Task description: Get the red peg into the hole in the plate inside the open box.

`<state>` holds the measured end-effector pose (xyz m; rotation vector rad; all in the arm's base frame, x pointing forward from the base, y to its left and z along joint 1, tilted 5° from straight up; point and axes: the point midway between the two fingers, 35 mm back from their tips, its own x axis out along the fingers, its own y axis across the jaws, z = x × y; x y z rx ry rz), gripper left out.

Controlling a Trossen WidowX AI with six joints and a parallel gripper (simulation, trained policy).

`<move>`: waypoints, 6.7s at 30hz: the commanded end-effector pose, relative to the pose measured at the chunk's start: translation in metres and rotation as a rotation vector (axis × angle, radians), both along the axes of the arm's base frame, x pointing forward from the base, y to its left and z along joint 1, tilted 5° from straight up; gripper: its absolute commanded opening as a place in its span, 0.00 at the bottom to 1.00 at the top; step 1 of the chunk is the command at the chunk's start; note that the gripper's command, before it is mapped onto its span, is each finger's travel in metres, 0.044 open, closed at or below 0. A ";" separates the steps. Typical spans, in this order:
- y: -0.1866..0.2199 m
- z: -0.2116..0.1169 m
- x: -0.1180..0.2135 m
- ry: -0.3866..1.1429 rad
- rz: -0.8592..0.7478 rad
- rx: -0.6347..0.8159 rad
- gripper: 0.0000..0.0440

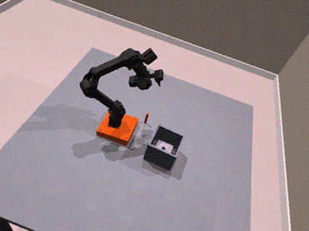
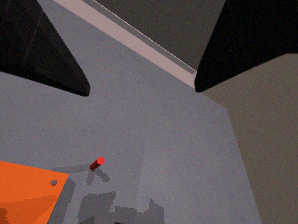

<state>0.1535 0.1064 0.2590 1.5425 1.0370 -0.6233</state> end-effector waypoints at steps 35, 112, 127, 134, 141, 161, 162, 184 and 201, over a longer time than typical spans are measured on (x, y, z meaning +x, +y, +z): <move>0.008 -0.135 0.011 0.487 0.185 -0.266 0.95; -0.016 -0.126 0.092 0.190 0.180 -0.261 0.00; -0.074 -0.088 0.106 0.166 0.113 -0.351 0.00; -0.098 -0.087 0.109 0.194 0.086 -0.379 0.00; -0.120 -0.088 0.113 0.225 0.067 -0.393 0.00; -0.168 -0.109 0.126 0.300 0.050 -0.390 0.00; -0.171 -0.112 0.127 0.304 0.050 -0.390 0.00; -0.196 -0.167 0.143 0.339 0.083 -0.352 0.00; -0.203 -0.207 0.150 0.361 0.150 -0.364 0.03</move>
